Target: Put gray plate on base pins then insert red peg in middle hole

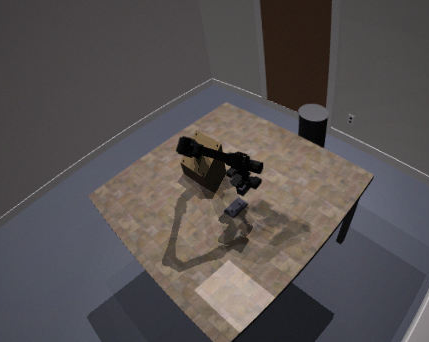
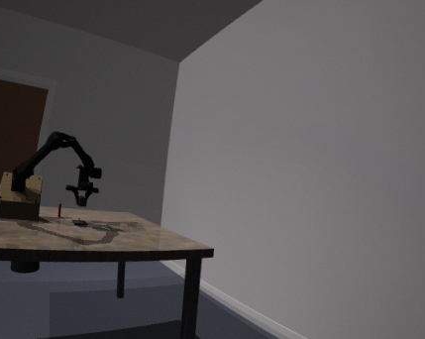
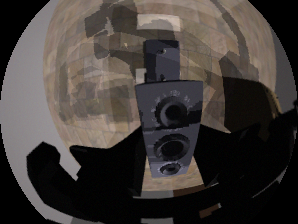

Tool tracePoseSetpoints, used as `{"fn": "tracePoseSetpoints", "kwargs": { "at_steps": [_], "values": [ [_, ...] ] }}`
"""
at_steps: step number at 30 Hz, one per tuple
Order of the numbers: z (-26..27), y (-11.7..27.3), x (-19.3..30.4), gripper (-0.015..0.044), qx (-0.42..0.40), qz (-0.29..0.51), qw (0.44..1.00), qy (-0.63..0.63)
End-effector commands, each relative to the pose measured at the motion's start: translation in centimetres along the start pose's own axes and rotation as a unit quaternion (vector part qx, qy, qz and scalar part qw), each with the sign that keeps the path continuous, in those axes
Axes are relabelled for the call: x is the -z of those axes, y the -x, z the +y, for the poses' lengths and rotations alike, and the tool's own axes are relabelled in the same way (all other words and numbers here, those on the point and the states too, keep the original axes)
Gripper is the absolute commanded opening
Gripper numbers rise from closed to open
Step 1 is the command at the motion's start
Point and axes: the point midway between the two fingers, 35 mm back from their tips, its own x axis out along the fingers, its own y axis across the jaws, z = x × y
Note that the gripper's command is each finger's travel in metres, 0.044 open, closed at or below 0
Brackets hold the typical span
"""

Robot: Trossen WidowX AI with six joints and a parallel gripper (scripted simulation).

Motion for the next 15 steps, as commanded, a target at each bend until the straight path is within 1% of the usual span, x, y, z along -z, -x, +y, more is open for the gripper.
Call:
{"fn": "tracePoseSetpoints", "kwargs": {
  "at_steps": [1,15],
  "values": [
    [-0.2,-0.7,-1.2,0.0,0.001,-0.003,1.0,-0.005],
    [-0.9,-2.6,-5.2,0.0,0.002,-0.01,0.999,-0.031]
  ]
}}
